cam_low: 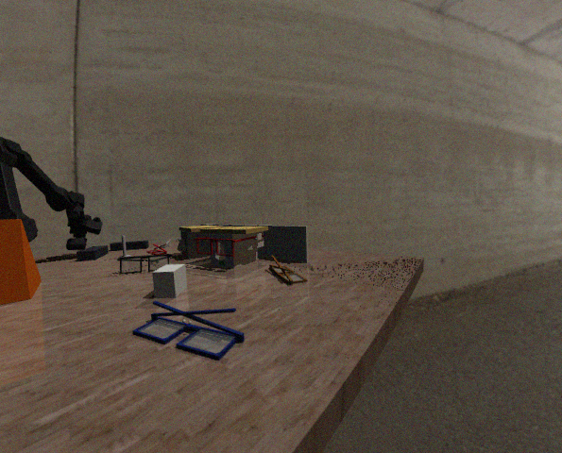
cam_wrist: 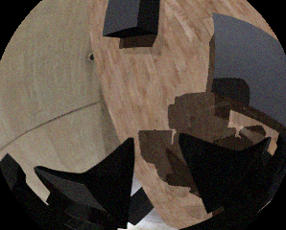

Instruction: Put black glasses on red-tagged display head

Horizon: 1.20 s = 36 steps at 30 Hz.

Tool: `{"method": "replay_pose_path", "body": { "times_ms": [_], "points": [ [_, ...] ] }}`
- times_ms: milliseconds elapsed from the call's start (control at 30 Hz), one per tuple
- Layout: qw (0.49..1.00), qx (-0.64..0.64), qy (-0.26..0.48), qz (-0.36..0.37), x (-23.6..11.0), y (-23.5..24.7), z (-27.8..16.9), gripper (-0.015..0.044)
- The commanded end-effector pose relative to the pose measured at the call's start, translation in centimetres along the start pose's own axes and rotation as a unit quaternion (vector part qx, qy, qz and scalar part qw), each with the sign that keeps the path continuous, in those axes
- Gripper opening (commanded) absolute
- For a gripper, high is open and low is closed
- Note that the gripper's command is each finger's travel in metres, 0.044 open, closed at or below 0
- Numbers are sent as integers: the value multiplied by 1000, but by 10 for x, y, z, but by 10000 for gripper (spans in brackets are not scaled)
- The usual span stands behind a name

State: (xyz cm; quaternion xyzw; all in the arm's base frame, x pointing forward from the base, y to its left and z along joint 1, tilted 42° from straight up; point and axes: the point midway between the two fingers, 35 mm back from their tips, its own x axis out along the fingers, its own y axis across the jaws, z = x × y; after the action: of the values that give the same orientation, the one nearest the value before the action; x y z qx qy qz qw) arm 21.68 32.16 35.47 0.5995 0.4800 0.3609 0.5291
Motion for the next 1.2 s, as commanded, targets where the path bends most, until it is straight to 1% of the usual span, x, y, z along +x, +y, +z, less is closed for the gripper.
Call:
{"method": "replay_pose_path", "body": {
  "times_ms": [0, 133, 300, 433, 500, 700, 867, 1033, 1167],
  "points": [
    [998, -43, -55, -3, -13, 4, 37, 200],
    [988, -93, -119, -22, -34, 1, 81, 200],
    [965, -155, -202, -60, -71, -3, 137, 200],
    [940, -197, -261, -99, -106, -9, 176, 200],
    [931, -200, -274, -133, -119, -23, 194, 200],
    [910, -182, -285, -238, -158, -80, 240, 200],
    [893, -137, -267, -335, -209, -146, 269, 200],
    [885, -76, -227, -400, -262, -207, 276, 200],
    [887, -14, -180, -425, -307, -255, 265, 200]
  ]
}}
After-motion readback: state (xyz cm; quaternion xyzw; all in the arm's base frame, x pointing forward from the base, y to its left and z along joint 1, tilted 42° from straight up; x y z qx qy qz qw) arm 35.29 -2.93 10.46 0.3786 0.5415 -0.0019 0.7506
